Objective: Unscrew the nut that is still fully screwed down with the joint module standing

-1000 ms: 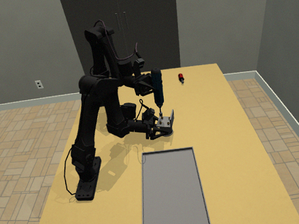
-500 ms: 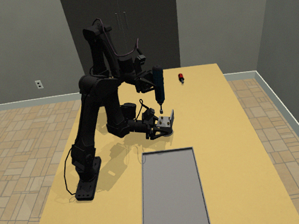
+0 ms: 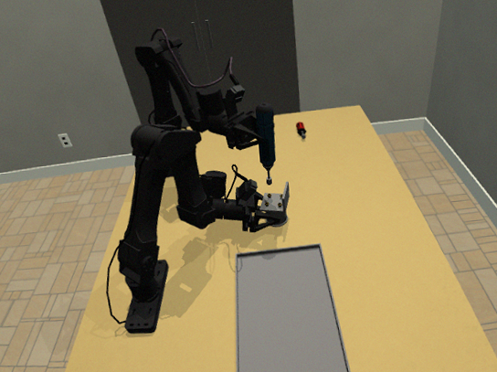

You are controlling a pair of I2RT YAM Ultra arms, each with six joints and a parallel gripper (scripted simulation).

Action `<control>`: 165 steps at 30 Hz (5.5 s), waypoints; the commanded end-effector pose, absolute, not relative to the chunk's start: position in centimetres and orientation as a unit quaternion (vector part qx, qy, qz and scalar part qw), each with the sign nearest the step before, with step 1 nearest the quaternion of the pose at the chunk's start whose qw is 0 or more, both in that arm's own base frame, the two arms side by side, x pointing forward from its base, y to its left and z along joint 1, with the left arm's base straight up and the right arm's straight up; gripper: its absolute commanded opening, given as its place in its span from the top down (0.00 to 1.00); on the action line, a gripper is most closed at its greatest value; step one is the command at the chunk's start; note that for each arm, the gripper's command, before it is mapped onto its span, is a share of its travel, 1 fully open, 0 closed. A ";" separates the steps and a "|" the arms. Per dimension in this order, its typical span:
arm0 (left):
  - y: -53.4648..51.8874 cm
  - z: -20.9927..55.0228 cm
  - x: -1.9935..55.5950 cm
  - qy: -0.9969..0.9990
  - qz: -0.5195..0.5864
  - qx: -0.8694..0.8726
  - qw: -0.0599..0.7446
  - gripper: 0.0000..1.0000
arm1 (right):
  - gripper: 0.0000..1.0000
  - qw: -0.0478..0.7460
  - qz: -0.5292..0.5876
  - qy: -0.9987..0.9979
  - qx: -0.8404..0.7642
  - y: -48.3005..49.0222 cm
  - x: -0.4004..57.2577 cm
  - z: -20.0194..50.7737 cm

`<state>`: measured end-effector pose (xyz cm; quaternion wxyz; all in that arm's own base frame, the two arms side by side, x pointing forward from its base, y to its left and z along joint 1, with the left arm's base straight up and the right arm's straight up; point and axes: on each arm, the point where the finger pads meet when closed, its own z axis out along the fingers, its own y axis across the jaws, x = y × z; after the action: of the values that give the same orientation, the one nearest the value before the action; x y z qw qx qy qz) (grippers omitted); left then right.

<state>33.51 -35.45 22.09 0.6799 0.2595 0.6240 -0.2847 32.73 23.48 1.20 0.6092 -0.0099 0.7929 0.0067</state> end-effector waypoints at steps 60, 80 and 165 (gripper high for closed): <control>-34.9 28.8 34.5 0.627 -0.288 0.259 0.676 0.58 | 0.41 0.605 0.007 0.796 -0.012 23.7 33.0 0.9; -33.9 30.8 33.5 0.612 -0.293 0.253 0.689 0.58 | 0.41 0.605 0.007 0.796 -0.012 23.7 33.0 0.9; -30.3 30.9 30.0 0.610 -0.292 0.253 0.692 0.58 | 0.41 0.605 0.007 0.796 -0.012 23.7 33.0 0.9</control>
<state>30.22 -30.67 25.98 0.6472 0.2743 0.6574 -0.2714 32.73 23.48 1.20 0.6092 -0.0099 0.7929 0.0067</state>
